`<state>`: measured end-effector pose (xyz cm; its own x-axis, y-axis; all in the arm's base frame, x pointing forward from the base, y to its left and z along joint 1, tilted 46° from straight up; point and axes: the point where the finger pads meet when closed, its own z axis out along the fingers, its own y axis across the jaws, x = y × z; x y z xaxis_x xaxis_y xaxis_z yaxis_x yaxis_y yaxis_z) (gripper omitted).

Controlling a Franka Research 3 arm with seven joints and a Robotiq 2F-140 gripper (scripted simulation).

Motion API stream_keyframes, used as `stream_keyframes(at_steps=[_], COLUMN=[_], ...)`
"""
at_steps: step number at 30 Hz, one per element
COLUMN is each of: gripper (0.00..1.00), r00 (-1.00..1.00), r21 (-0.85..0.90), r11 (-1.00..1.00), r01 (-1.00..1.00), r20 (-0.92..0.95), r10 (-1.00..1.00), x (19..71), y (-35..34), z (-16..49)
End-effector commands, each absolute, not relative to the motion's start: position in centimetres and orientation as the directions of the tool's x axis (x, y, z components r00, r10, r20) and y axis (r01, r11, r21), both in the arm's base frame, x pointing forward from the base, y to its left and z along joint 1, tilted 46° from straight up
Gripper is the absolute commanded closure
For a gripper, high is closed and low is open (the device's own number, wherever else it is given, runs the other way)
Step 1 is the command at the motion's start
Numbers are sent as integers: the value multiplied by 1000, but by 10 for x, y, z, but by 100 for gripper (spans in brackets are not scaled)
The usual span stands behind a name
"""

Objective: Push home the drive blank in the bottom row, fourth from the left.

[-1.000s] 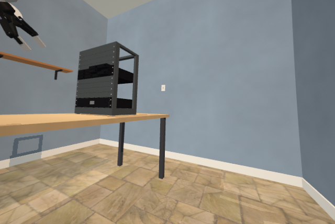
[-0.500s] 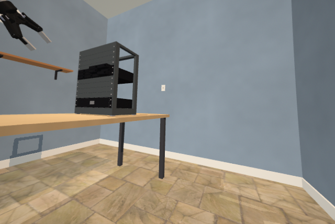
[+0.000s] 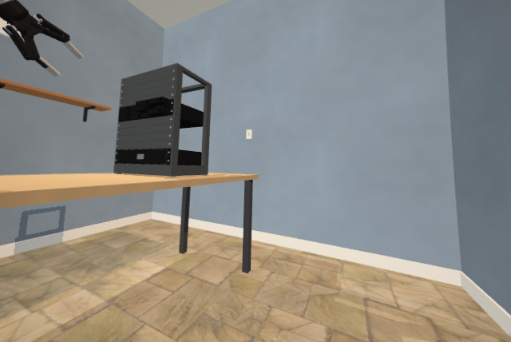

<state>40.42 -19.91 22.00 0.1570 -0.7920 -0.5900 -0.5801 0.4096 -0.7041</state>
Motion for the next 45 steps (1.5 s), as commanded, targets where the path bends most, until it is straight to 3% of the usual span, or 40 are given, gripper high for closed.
stream_keyframes(at_steps=[1, 25, 45], gripper=[0, 0, 0], r00=[82, -15, -41], r21=[-628, -399, -183], r11=[539, 810, 919], r01=[-561, -430, -350], r20=[-690, -894, -977], r10=[-719, -448, -210], x=[412, 435, 447], y=[-203, -217, -227], z=[233, 271, 288])
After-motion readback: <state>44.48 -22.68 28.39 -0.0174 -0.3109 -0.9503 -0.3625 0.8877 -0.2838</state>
